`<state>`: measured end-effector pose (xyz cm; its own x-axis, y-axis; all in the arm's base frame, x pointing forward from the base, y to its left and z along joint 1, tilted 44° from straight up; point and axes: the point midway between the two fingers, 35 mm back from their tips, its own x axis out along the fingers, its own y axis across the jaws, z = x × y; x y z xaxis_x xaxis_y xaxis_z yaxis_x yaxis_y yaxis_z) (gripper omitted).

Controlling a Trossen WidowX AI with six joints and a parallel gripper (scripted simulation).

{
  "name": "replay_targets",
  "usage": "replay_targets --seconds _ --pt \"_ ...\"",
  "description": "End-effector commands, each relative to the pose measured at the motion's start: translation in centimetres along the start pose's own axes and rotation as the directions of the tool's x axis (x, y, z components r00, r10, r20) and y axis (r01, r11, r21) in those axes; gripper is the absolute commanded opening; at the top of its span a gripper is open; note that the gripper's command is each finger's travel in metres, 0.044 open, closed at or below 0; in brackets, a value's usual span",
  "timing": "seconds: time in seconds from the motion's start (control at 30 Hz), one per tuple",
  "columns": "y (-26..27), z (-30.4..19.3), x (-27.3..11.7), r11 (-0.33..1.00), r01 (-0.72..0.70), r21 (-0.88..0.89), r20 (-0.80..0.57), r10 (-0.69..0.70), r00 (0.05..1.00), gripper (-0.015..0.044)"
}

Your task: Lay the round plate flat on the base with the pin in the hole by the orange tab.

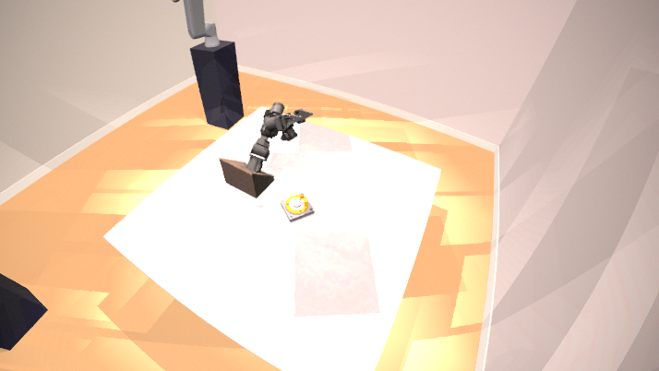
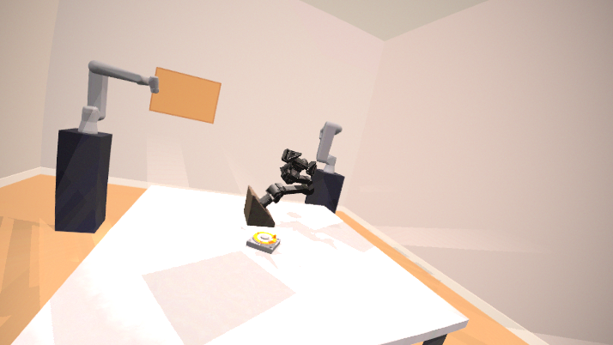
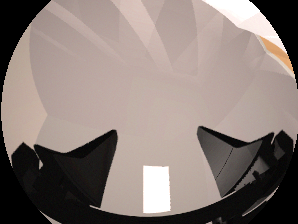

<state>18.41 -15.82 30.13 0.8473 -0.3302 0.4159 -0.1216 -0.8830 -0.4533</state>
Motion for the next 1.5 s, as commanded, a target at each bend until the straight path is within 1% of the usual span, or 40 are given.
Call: replay_targets --seconds 0.0,0.03,0.1,0.17,0.23,0.27,0.3,0.33,0.4,0.47,0.5,0.53,0.57,0.6,0.63,0.73,0.77,0.8,0.83,0.87,0.9,0.97,1.03,1.07,1.1,1.17,1.2,1.23,1.47 --pt "0.2 0.2 0.2 1.000 -0.006 0.024 0.011 0.006 1.000 0.0374" --pt "0.7 0.7 0.6 0.995 -0.028 0.094 0.043 0.024 0.999 0.0347" --pt "2.6 3.0 2.1 0.932 -0.134 0.336 0.172 0.079 0.982 0.0295" --pt "4.3 6.0 3.3 0.785 -0.289 0.548 0.322 0.121 0.939 0.0242" --pt "5.5 9.2 4.0 0.572 -0.462 0.678 0.473 0.141 0.870 0.0190" --pt "5.5 9.5 4.1 0.551 -0.476 0.685 0.486 0.142 0.862 0.0164" --pt "5.7 10.4 4.1 0.488 -0.520 0.701 0.524 0.143 0.840 0.0137" --pt "6.0 11.9 4.2 0.377 -0.590 0.714 0.585 0.142 0.799 0.0111" --pt "6.4 15.2 4.0 0.116 -0.724 0.681 0.712 0.128 0.690 0.0059" --pt "6.4 17.1 3.6 -0.042 -0.781 0.623 0.780 0.111 0.616 0.0006" --pt "6.3 18.0 3.4 -0.120 -0.803 0.584 0.812 0.101 0.575 0.0000" --pt "6.3 18.3 3.3 -0.143 -0.808 0.572 0.821 0.098 0.563 0.0000" --pt "6.2 19.1 3.1 -0.211 -0.820 0.532 0.846 0.087 0.526 0.0000" --pt "6.0 20.4 2.6 -0.319 -0.830 0.458 0.884 0.068 0.462 0.0000" --pt "5.7 21.6 2.1 -0.417 -0.826 0.380 0.916 0.047 0.398 0.0000" --pt "5.0 23.9 0.7 -0.609 -0.769 0.196 0.968 -0.004 0.250 0.0000" --pt "4.7 24.6 0.2 -0.665 -0.735 0.133 0.980 -0.023 0.198 0.0000" --pt "4.6 24.8 0.1 -0.679 -0.725 0.117 0.982 -0.028 0.185 0.0000" --pt "4.3 25.3 -0.3 -0.718 -0.692 0.071 0.988 -0.043 0.146 0.0000" --pt "3.9 26.1 -1.0 -0.777 -0.629 -0.002 0.995 -0.067 0.079 0.0000" --pt "3.3 27.0 -1.9 -0.839 -0.537 -0.086 0.995 -0.099 -0.004 0.0000" --pt "2.3 28.1 -3.2 -0.905 -0.384 -0.184 0.981 -0.148 -0.123 0.0000" --pt "1.4 28.9 -4.4 -0.944 -0.221 -0.246 0.953 -0.194 -0.232 0.0000" --pt "1.3 29.0 -4.5 -0.946 -0.203 -0.251 0.949 -0.199 -0.244 0.0000" --pt "1.0 29.2 -4.8 -0.953 -0.150 -0.262 0.937 -0.214 -0.277 0.0000" --pt "0.0 29.9 -5.7 -0.962 0.030 -0.272 0.885 -0.263 -0.385 0.0000" --pt "-0.3 30.0 -6.0 -0.960 0.083 -0.267 0.866 -0.277 -0.415 0.0000" --pt "-0.4 30.1 -6.0 -0.959 0.100 -0.264 0.860 -0.282 -0.425 0.0000" --pt "-0.5 29.9 -6.3 -0.959 0.101 -0.264 0.860 -0.282 -0.426 0.0000"
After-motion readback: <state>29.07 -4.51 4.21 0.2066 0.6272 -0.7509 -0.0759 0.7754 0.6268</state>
